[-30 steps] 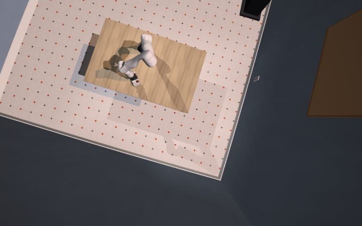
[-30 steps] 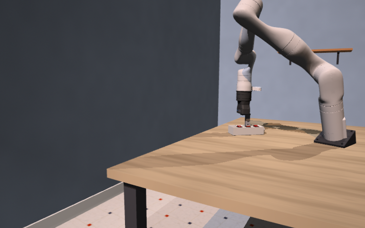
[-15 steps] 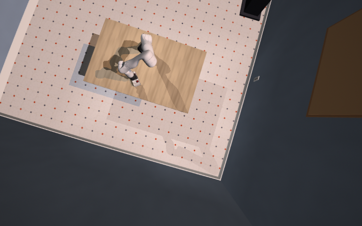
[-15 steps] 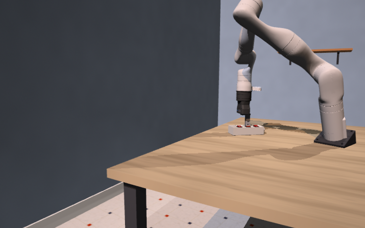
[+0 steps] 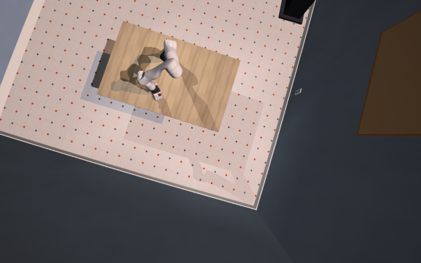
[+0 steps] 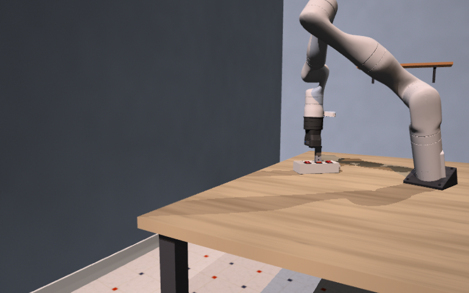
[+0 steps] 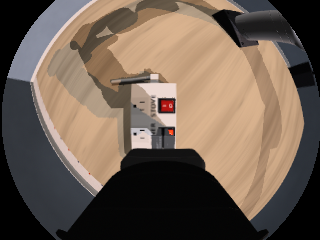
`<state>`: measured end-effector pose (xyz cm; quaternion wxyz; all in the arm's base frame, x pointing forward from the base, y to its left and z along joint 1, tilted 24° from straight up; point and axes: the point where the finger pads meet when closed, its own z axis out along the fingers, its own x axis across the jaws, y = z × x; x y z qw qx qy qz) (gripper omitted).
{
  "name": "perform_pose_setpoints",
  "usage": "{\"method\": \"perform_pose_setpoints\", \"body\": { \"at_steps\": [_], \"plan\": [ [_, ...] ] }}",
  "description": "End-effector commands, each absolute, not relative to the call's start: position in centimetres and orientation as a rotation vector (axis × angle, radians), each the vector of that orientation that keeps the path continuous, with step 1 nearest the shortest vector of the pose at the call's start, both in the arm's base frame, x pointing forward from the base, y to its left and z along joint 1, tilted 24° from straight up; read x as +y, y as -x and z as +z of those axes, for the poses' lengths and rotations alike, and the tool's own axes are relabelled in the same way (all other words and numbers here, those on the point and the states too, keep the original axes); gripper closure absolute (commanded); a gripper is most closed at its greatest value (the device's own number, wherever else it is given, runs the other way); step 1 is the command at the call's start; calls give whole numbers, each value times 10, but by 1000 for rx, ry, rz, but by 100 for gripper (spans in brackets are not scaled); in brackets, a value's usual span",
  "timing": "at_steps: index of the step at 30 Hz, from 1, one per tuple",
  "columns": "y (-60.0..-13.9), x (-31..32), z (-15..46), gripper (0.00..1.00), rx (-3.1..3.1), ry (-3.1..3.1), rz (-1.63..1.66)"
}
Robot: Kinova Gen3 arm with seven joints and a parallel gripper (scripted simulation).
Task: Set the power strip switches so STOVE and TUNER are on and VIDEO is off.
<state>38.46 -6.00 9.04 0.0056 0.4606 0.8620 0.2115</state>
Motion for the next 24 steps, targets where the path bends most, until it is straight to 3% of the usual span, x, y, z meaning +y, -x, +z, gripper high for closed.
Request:
{"method": "perform_pose_setpoints", "body": {
  "at_steps": [1,24],
  "plan": [
    [-385,-60,89,100,2700,-1442,661],
    [-381,-65,104,100,2700,-1442,661]
  ]
}}
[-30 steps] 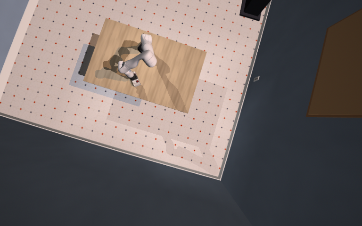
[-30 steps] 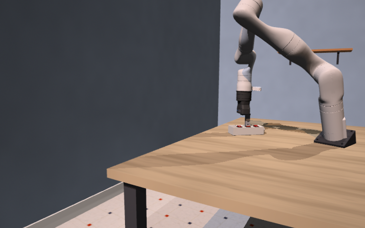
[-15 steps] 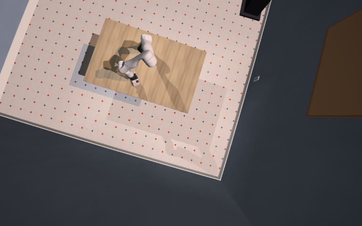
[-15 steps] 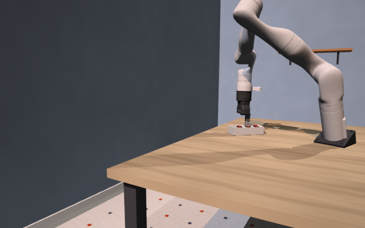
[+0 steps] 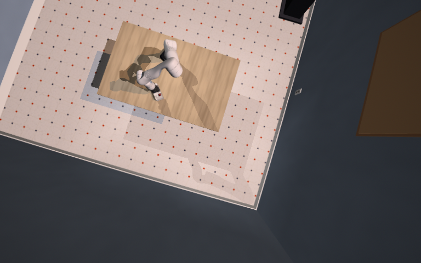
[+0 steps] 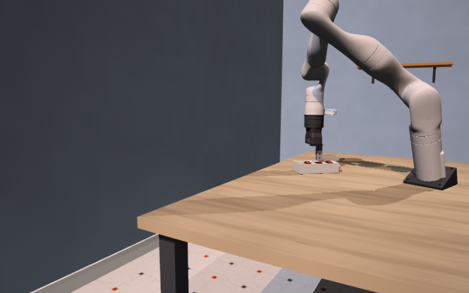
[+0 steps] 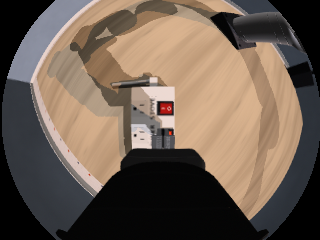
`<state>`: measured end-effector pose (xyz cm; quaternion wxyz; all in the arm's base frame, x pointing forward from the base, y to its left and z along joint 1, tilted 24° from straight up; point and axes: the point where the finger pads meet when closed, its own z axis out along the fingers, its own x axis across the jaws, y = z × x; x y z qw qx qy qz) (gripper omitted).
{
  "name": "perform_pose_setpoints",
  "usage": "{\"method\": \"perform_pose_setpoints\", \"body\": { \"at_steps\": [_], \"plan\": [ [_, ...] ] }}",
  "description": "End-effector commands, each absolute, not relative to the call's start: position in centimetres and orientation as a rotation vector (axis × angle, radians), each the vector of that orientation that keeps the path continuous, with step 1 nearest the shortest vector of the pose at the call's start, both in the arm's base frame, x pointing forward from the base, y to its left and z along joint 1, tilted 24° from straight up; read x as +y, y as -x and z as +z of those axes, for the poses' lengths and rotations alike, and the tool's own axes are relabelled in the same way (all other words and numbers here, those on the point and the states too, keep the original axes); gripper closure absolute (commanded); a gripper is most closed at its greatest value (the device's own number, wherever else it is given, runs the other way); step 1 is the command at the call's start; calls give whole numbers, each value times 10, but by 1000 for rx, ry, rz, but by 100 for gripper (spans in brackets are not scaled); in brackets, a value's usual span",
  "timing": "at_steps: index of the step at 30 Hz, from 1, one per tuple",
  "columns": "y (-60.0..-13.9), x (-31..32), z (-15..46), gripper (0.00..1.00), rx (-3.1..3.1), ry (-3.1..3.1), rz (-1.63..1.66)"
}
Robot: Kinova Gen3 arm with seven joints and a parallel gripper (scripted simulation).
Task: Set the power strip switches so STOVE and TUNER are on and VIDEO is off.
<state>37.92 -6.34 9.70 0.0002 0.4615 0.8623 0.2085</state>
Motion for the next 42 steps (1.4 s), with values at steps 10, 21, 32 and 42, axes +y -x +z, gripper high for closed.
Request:
{"method": "perform_pose_setpoints", "body": {
  "at_steps": [10,21,32,42],
  "plan": [
    [-377,-73,123,100,2700,-1442,661],
    [-377,-74,125,100,2700,-1442,661],
    [-377,-74,125,100,2700,-1442,661],
    [-337,-100,121,100,2700,-1442,660]
  ]
}}
